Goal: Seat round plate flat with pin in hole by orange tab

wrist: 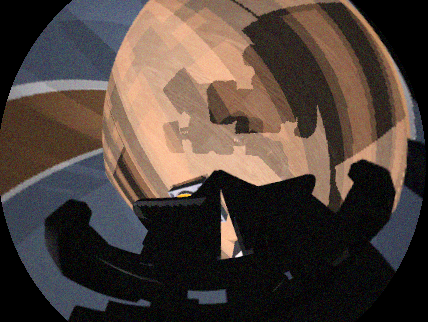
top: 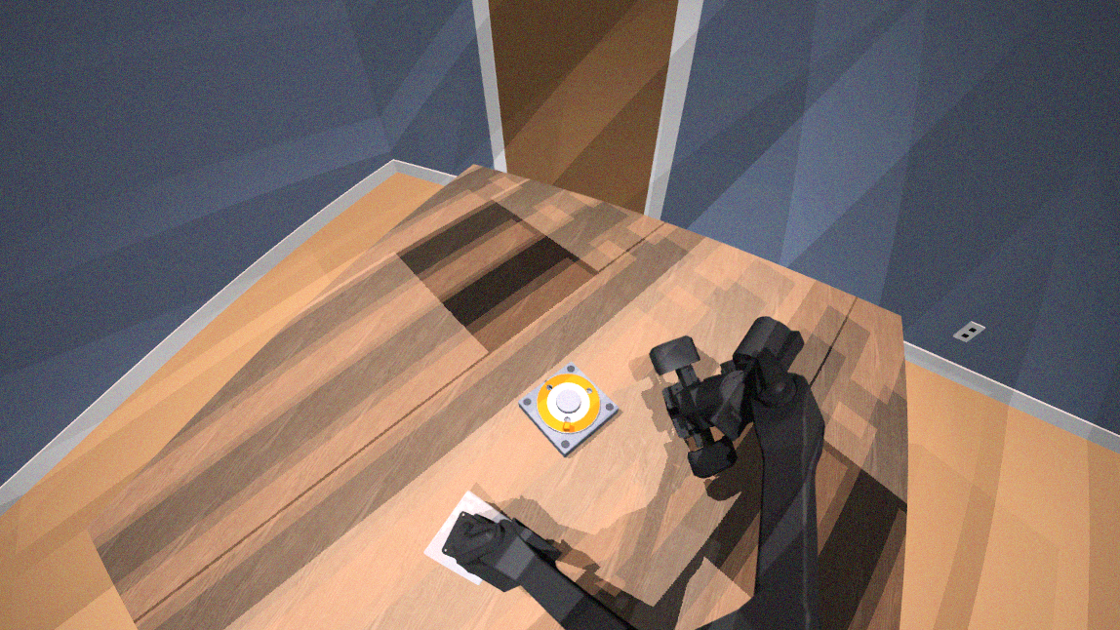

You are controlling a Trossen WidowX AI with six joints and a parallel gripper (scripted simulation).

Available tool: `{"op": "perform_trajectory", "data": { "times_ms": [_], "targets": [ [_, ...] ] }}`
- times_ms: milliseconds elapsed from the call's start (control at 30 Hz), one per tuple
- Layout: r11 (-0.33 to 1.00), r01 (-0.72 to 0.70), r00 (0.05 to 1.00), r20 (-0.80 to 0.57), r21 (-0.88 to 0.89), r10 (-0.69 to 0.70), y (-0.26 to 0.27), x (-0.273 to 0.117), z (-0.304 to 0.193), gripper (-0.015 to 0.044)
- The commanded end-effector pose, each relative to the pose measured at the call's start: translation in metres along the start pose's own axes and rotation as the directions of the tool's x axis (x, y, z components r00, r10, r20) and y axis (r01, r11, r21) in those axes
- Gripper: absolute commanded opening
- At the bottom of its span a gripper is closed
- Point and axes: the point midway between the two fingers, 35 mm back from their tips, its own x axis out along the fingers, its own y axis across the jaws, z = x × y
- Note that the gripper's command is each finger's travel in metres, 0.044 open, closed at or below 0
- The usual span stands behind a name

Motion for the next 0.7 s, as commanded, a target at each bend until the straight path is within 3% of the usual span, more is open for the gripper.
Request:
{"op": "perform_trajectory", "data": {
  "times_ms": [0,100,300,667],
  "targets": [
    [0.973,0.082,0.991,-0.081,-0.216,-0.102,0.028,0.011,-0.050,0.0000],
    [0.900,0.150,0.974,-0.094,-0.408,-0.205,0.043,0.014,-0.089,0.0000],
    [0.736,0.245,0.940,-0.030,-0.631,-0.339,0.051,0.012,-0.133,0.0000],
    [0.705,0.259,0.934,-0.014,-0.660,-0.356,0.051,0.014,-0.139,0.0000]
  ]
}}
